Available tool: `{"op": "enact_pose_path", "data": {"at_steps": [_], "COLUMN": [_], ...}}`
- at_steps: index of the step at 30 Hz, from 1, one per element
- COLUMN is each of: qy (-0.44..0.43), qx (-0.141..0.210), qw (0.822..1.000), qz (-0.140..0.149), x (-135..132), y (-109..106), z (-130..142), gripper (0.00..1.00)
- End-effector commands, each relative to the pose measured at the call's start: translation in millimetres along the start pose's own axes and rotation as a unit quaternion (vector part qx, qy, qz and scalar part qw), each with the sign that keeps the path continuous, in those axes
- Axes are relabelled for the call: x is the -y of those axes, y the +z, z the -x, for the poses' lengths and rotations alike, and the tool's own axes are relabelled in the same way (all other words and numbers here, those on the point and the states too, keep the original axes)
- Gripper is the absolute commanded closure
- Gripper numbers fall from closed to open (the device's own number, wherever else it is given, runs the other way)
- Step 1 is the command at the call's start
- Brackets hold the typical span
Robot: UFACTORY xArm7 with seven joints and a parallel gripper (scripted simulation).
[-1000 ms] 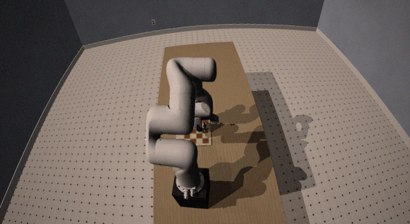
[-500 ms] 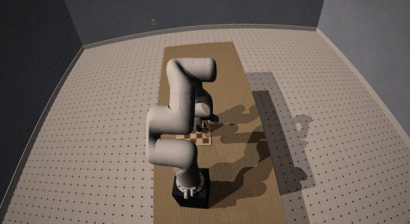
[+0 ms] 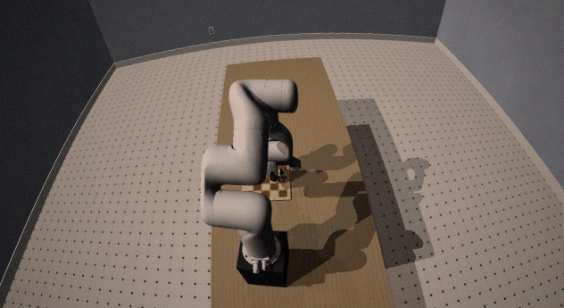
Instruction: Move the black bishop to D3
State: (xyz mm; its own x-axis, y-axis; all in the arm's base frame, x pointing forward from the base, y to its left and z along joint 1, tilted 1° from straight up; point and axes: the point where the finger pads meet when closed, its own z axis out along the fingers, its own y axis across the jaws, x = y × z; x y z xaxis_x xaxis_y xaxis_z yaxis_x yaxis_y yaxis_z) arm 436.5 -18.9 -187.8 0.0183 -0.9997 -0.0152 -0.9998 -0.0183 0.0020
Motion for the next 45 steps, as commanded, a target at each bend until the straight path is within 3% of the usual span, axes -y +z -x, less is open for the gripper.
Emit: {"op": "enact_pose_path", "data": {"at_steps": [1, 17, 18, 20, 21, 23, 24, 26, 27, 31, 32, 45], "qy": [0.0, 0.0, 0.0, 0.0, 0.0, 0.0, 0.0, 0.0, 0.0, 0.0, 0.0, 0.0], "qx": [0.0, 0.0, 0.0, 0.0, 0.0, 0.0, 0.0, 0.0, 0.0, 0.0, 0.0, 0.0], "qw": [1.0, 1.0, 1.0, 1.0, 1.0, 1.0, 1.0, 1.0, 1.0, 1.0, 1.0, 1.0], "qz": [-0.002, -0.002, -0.002, -0.002, -0.002, -0.002, -0.002, -0.002, -0.002, -0.002, -0.002, -0.002], "x": [1.7, 1.7, 1.7, 1.7, 1.7, 1.7, 1.7, 1.7, 1.7, 1.7, 1.7, 1.7], "y": [-1.1, -1.1, -1.1, -1.1, -1.1, -1.1, -1.1, -1.1, -1.1, -1.1, -1.1, -4.3], "z": [-0.2, -0.2, -0.2, -0.2, -0.2, -0.2, -0.2, -0.2, -0.2, -0.2, -0.2, -0.2], "gripper": [1.0, 1.0, 0.93, 0.93, 0.85, 0.85, 0.78, 0.78, 0.7, 0.7, 0.63, 0.63]}}
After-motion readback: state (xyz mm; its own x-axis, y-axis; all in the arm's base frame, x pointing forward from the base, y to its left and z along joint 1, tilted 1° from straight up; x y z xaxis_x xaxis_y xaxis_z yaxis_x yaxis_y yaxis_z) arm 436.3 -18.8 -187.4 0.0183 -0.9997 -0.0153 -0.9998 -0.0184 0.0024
